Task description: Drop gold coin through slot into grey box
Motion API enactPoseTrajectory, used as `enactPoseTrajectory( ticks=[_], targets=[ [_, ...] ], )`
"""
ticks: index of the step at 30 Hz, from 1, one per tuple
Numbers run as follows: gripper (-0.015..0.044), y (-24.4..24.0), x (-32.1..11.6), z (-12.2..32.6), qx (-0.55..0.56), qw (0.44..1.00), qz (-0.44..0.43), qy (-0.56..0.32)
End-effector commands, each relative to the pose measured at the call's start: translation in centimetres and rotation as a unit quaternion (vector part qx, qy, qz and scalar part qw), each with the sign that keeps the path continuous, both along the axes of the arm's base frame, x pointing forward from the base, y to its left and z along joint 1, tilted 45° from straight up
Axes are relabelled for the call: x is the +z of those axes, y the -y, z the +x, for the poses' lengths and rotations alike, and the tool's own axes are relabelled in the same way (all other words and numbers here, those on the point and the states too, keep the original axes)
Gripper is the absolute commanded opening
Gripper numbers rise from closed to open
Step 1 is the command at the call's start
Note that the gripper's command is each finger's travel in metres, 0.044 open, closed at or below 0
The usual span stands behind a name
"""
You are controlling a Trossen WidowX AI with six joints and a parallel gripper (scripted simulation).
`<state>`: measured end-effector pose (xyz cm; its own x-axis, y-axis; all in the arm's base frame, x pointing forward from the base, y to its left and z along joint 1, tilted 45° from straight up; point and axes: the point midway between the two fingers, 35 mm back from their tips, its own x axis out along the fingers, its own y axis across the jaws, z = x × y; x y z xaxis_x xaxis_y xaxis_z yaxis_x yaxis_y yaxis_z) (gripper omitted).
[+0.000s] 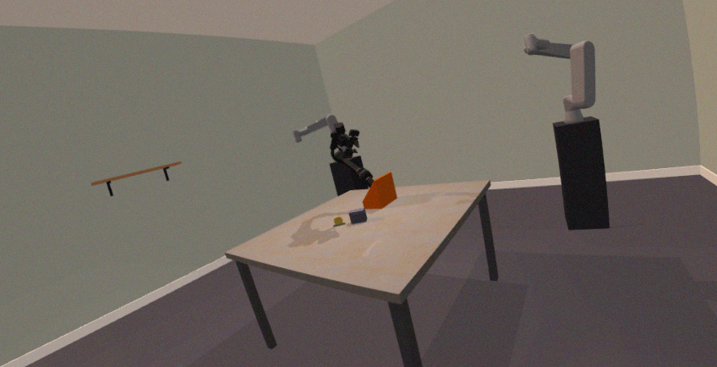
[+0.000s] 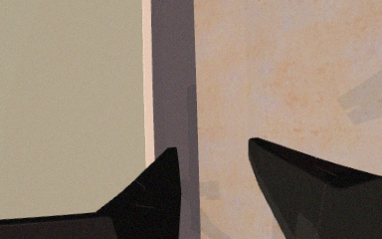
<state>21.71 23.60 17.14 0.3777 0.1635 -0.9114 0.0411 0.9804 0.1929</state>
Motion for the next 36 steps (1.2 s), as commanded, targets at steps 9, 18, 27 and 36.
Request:
enactPoseTrajectory(
  ticks=[9, 18, 27, 36],
  targets=[
    [0.0161, 16.7, -6.1, 11.4, -0.315, 0.929, -0.195, -0.009],
    [0.0161, 31.1, -9.9, 12.1, -0.476, 0.814, -0.328, -0.055],
    [0.0161, 33.0, -10.7, 11.8, -0.485, 0.805, -0.337, -0.059],
    [0.0161, 35.1, -12.7, 11.6, -0.485, 0.805, -0.337, -0.058]
  ],
)
